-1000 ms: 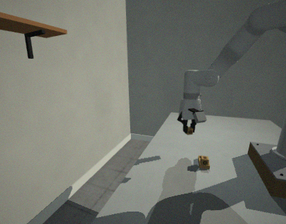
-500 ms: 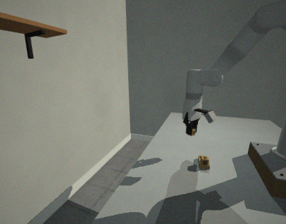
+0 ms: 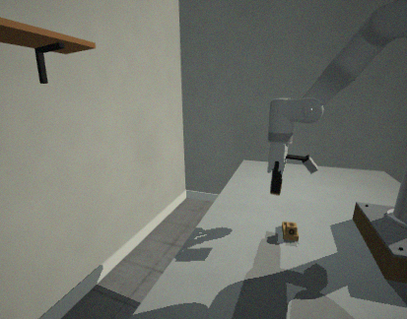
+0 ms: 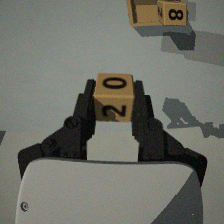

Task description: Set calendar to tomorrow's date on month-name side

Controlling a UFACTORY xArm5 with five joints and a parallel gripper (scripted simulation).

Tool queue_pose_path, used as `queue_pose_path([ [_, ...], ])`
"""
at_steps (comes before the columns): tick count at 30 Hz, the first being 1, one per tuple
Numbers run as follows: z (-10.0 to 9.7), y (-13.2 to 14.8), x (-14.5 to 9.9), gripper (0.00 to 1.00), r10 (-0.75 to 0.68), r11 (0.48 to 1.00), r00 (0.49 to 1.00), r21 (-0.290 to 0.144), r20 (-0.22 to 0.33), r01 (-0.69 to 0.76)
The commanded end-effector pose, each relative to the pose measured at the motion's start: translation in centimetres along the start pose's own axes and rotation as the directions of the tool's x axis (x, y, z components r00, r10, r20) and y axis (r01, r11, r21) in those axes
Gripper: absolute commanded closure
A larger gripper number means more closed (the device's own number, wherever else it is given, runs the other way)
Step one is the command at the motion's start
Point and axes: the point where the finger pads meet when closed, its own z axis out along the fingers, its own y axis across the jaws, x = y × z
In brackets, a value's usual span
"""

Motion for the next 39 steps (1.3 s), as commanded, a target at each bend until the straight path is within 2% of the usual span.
queue_pose_path([
  [1, -0.2, 0.3, 0.3, 0.71, -0.124, 0.992, 0.992, 0.0, 0.005, 0.124],
  [2, -0.2, 0.5, 0.5, 0.71, -0.197, 0.98, 0.98, 0.001, 0.005, 0.197],
  [9, -0.2, 1.0, 1.1, 0.71, -0.382, 0.924, 0.924, 0.002, 0.005, 0.382],
  [14, -0.2, 1.4, 1.7, 0.71, -0.531, 0.847, 0.847, 0.003, 0.004, 0.531],
  [17, -0.2, 1.4, 1.7, 0.71, -0.537, 0.844, 0.844, 0.003, 0.004, 0.537],
  [19, -0.3, 1.7, 2.2, 0.71, -0.642, 0.766, 0.766, 0.003, 0.004, 0.642],
  [21, -0.3, 1.8, 2.3, 0.71, -0.67, 0.743, 0.743, 0.003, 0.003, 0.67],
  [23, -0.3, 1.9, 2.6, 0.71, -0.723, 0.69, 0.69, 0.004, 0.003, 0.723],
  [24, -0.3, 1.9, 2.6, 0.71, -0.727, 0.686, 0.686, 0.004, 0.003, 0.727],
  [25, -0.3, 2.1, 2.8, 0.71, -0.765, 0.644, 0.644, 0.004, 0.003, 0.765],
  [28, -0.3, 2.3, 3.1, 0.71, -0.82, 0.572, 0.572, 0.004, 0.002, 0.82],
  [29, -0.3, 2.3, 3.1, 0.71, -0.824, 0.566, 0.566, 0.004, 0.002, 0.824],
  [30, -0.3, 2.4, 3.3, 0.71, -0.854, 0.52, 0.52, 0.004, 0.002, 0.854],
  [31, -0.3, 2.4, 3.4, 0.71, -0.863, 0.505, 0.505, 0.004, 0.002, 0.863],
  [32, -0.3, 2.5, 3.5, 0.71, -0.884, 0.467, 0.467, 0.004, 0.002, 0.884],
  [34, -0.3, 2.5, 3.5, 0.71, -0.884, 0.467, 0.467, 0.004, 0.002, 0.884],
  [35, -0.3, 2.6, 3.6, 0.71, -0.896, 0.444, 0.444, 0.004, 0.002, 0.896],
  [37, -0.3, 2.8, 4.0, 0.71, -0.94, 0.342, 0.342, 0.005, 0.001, 0.94],
  [39, -0.3, 2.9, 4.2, 0.71, -0.956, 0.293, 0.293, 0.005, 0.001, 0.956],
])
